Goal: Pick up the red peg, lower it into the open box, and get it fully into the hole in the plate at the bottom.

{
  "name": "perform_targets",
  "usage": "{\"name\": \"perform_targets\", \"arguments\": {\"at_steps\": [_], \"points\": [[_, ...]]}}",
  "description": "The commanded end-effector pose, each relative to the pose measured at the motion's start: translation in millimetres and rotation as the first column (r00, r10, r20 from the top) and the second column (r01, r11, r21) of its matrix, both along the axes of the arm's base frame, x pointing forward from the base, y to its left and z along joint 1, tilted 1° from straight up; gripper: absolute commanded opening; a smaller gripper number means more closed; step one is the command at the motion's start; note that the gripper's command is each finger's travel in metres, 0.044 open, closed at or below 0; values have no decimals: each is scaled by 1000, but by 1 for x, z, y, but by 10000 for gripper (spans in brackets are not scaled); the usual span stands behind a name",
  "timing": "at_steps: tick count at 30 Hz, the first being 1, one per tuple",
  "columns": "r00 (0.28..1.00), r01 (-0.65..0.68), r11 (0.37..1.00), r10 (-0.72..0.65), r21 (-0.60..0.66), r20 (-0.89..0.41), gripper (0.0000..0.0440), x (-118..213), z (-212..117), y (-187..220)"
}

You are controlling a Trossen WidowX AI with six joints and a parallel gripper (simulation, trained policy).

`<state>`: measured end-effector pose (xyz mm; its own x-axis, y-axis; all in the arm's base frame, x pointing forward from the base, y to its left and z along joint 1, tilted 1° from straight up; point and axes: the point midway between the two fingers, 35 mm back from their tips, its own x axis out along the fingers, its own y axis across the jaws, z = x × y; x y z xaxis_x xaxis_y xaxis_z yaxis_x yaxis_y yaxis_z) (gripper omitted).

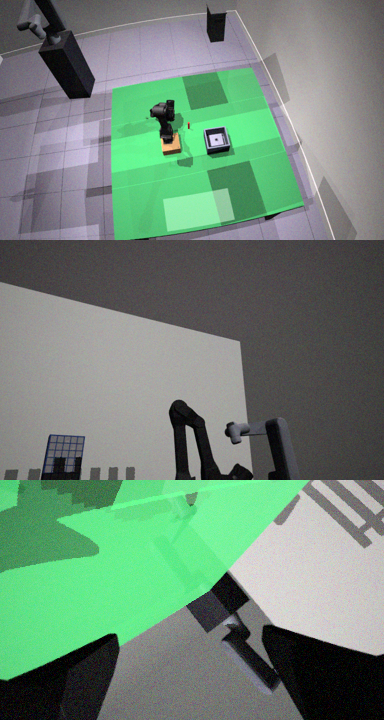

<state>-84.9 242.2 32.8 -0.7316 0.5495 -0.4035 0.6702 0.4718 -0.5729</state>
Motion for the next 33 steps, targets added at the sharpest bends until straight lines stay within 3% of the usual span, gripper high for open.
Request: {"name": "perform_targets", "arguments": {"at_steps": [1, 4, 16, 24, 33], "points": [[1000, 22, 1000, -22, 1, -7, 413, 2, 5, 7], [992, 107, 994, -108, -29, -61, 440, 9, 24, 30], [868, 367, 929, -360, -48, -341, 440, 36, 168, 111], [700, 473, 866, -481, -161, -527, 440, 57, 250, 123], [455, 524, 786, -584, -328, -673, 440, 87, 309, 120]]}}
